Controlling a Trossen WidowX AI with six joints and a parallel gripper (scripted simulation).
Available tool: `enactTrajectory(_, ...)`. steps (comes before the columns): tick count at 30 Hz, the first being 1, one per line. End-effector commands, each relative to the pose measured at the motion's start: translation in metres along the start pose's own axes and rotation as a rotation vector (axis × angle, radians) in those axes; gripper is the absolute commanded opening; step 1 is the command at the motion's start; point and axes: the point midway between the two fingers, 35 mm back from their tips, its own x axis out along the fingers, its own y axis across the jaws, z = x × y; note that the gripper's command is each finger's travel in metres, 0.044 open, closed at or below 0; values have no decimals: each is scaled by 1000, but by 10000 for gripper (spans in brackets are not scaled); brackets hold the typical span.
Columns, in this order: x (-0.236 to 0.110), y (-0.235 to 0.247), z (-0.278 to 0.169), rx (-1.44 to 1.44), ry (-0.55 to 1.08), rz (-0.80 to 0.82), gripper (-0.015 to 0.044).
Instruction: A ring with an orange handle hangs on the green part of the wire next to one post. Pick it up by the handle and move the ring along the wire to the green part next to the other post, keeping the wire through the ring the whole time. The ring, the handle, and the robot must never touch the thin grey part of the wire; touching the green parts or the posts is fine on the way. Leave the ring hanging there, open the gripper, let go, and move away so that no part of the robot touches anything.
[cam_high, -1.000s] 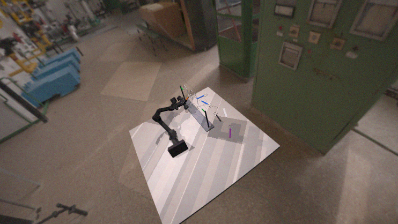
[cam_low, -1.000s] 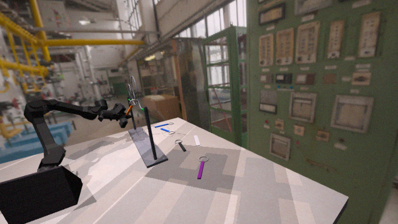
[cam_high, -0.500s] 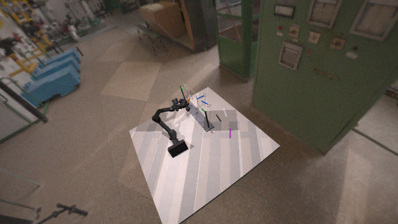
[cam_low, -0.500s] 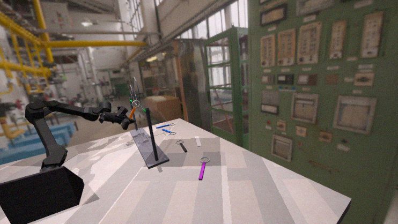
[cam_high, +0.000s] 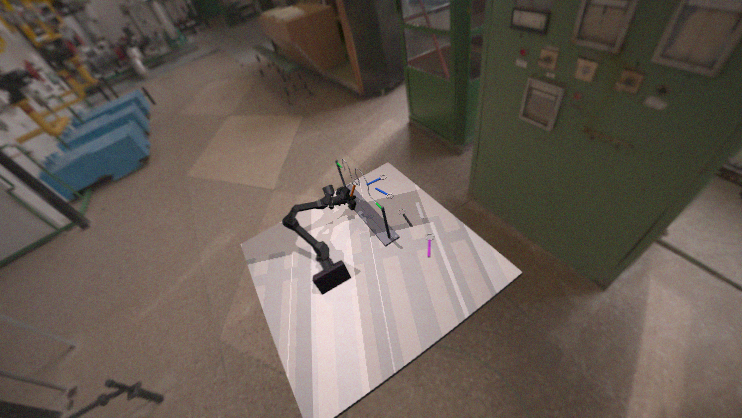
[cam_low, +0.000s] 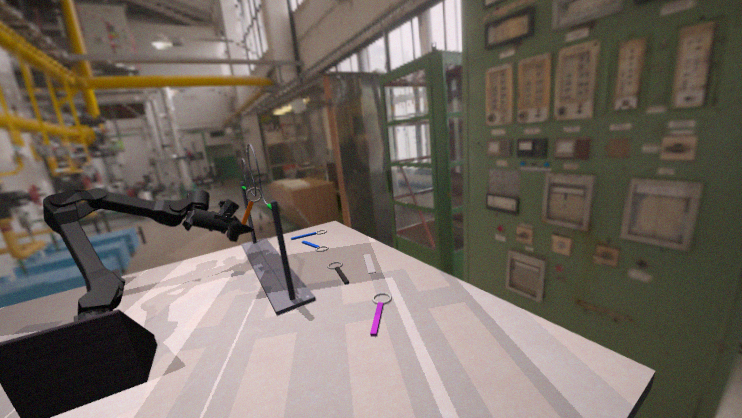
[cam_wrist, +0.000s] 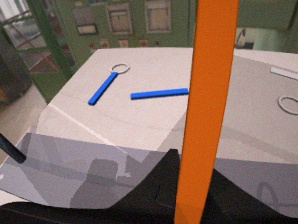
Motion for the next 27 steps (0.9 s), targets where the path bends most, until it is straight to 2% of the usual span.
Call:
enactTrajectory(1, -3, -5, 1, -20, 0, -7, -150)
enactTrajectory(27, -9, -46, 2, -139, 14, -76, -150)
